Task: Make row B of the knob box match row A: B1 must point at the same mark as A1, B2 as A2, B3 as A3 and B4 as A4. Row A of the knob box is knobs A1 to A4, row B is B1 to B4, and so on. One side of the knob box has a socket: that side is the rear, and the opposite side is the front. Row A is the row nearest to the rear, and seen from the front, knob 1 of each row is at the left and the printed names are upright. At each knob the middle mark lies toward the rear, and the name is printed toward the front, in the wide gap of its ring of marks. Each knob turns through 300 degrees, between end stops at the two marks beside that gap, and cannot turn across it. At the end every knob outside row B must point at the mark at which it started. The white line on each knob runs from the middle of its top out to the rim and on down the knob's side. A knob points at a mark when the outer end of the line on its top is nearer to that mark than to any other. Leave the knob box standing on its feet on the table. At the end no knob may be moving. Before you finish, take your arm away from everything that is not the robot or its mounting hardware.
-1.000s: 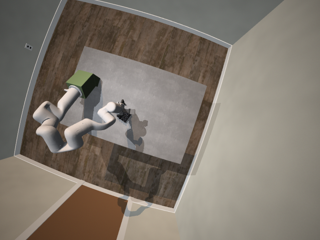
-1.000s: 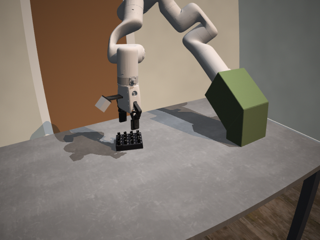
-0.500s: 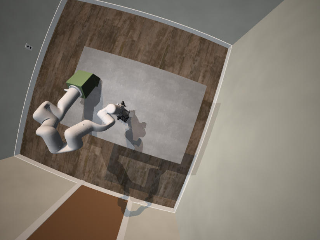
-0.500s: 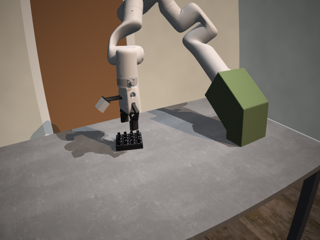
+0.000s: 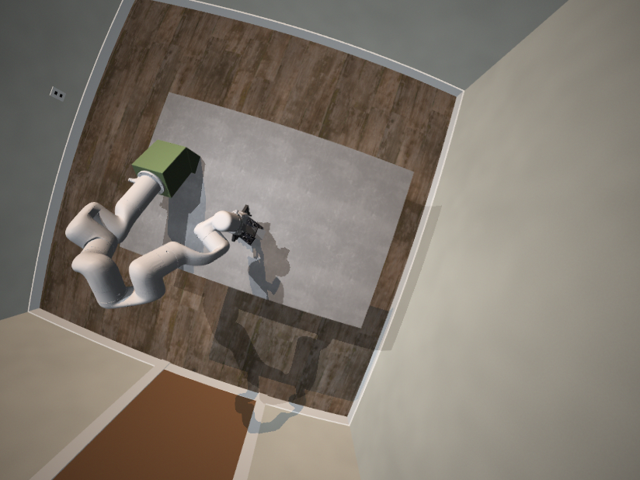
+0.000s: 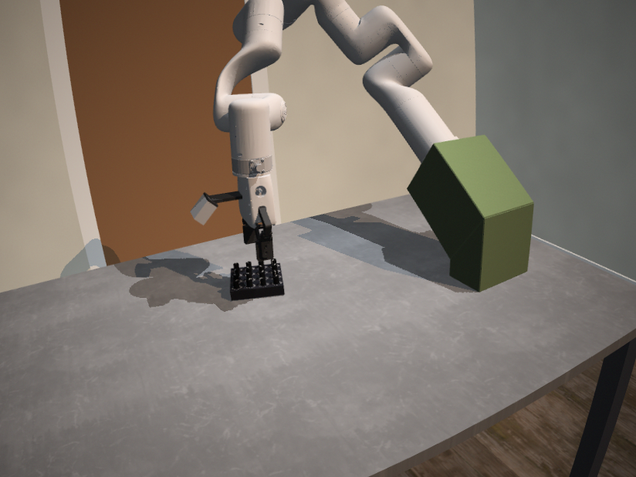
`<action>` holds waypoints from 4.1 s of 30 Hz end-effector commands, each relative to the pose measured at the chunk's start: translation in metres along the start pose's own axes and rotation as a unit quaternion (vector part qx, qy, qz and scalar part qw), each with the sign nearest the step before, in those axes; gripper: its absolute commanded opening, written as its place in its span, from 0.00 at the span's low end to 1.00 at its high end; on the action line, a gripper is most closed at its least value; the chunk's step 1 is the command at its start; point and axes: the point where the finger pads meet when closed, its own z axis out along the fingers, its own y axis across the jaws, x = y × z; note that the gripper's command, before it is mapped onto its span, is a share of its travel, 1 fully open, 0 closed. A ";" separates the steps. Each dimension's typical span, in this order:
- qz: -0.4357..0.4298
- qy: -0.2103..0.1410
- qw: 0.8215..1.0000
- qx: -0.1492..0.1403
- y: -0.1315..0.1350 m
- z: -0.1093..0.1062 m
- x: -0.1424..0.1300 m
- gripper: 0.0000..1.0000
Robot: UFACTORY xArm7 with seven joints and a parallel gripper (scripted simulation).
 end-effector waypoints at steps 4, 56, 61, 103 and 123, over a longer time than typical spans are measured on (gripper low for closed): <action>0.012 -0.001 1.000 0.001 0.002 0.001 0.000 1.00; 0.098 -0.019 0.995 0.000 0.019 0.011 -0.009 1.00; 0.098 -0.019 0.995 0.000 0.019 0.011 -0.009 1.00; 0.098 -0.019 0.995 0.000 0.019 0.011 -0.009 1.00; 0.098 -0.019 0.995 0.000 0.019 0.011 -0.009 1.00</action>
